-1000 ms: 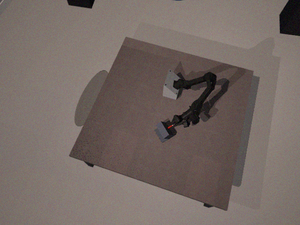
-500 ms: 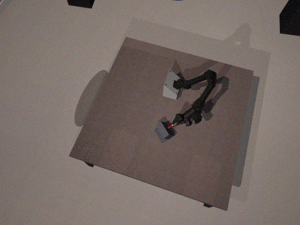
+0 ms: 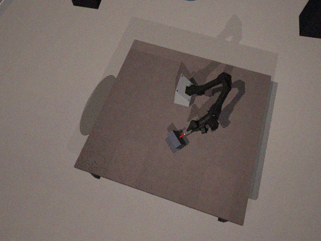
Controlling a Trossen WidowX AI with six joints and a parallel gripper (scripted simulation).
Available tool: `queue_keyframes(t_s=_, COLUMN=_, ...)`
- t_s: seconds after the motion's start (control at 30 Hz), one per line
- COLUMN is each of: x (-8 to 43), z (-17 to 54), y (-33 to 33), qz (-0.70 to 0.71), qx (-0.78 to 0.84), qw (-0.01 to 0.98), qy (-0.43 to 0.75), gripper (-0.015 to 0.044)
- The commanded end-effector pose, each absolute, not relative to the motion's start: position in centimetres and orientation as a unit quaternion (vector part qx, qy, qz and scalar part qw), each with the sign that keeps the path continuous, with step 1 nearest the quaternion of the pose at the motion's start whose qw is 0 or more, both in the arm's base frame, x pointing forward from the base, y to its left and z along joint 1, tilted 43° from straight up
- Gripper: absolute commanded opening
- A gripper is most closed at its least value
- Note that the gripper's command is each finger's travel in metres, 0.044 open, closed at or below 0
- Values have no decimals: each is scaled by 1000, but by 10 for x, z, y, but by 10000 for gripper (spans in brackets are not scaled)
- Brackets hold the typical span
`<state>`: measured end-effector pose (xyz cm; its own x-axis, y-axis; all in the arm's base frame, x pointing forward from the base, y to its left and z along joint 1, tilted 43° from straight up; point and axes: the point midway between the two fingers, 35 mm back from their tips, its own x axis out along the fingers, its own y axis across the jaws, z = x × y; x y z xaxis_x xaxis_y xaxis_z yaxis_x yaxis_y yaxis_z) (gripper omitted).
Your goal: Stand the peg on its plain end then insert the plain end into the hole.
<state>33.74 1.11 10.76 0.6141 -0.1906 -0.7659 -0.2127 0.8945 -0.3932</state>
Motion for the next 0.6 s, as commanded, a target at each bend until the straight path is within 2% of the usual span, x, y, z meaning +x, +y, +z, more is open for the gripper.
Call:
queue_keyframes(t_s=0.0, x=334, z=113, y=12, qz=4, qx=-228, qw=870, qy=438, gripper=440)
queue_keyframes(t_s=0.57, x=319, z=130, y=17, qz=5, qx=-229, qw=869, qy=438, gripper=440)
